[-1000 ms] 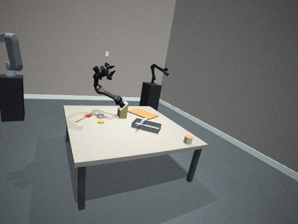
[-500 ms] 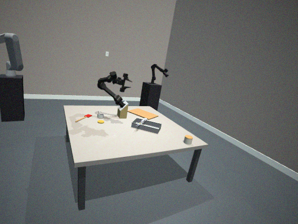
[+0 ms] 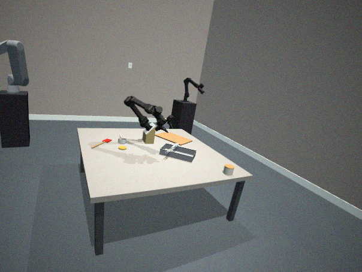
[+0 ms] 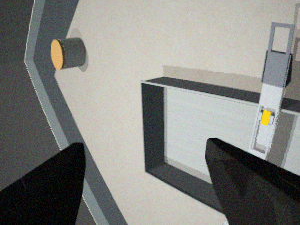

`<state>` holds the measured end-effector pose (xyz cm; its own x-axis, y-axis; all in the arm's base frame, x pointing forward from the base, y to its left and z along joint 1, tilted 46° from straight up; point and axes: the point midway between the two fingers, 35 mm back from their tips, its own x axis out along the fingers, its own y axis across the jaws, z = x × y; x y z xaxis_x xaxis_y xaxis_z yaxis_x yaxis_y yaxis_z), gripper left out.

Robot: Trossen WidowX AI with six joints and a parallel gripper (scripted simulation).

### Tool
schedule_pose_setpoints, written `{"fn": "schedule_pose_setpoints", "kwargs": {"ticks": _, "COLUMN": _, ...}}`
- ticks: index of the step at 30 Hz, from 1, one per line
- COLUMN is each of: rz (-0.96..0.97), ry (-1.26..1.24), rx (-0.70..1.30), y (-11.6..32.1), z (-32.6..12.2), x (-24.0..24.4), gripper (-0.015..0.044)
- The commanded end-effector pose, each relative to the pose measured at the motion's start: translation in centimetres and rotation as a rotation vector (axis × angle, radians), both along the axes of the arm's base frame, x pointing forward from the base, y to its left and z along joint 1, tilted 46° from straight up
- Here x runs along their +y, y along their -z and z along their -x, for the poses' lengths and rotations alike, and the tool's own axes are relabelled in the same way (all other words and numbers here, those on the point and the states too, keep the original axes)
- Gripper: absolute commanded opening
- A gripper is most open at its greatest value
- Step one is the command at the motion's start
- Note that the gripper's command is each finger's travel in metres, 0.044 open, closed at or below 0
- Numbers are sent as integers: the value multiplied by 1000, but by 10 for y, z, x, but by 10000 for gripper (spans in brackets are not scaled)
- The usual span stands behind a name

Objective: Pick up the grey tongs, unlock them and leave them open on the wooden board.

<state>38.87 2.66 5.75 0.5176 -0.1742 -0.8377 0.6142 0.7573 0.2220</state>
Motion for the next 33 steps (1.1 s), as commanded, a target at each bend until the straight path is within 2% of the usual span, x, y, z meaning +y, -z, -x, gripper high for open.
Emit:
{"fn": "schedule_pose_setpoints", "kwargs": {"ticks": 1, "rz": 106, "ry": 115, "rx": 129, "y": 64, "z": 23, "x": -30, "gripper": 260}}
{"fn": "schedule_pose_setpoints", "kwargs": {"ticks": 7, "rz": 242, "ry": 221, "rx": 259, "y": 123, "z": 61, "x": -62, "gripper": 260}}
{"fn": "schedule_pose_setpoints", "kwargs": {"ticks": 33, "rz": 246, "ry": 223, "rx": 263, "y": 139, "z": 58, "x": -60, "gripper": 260}}
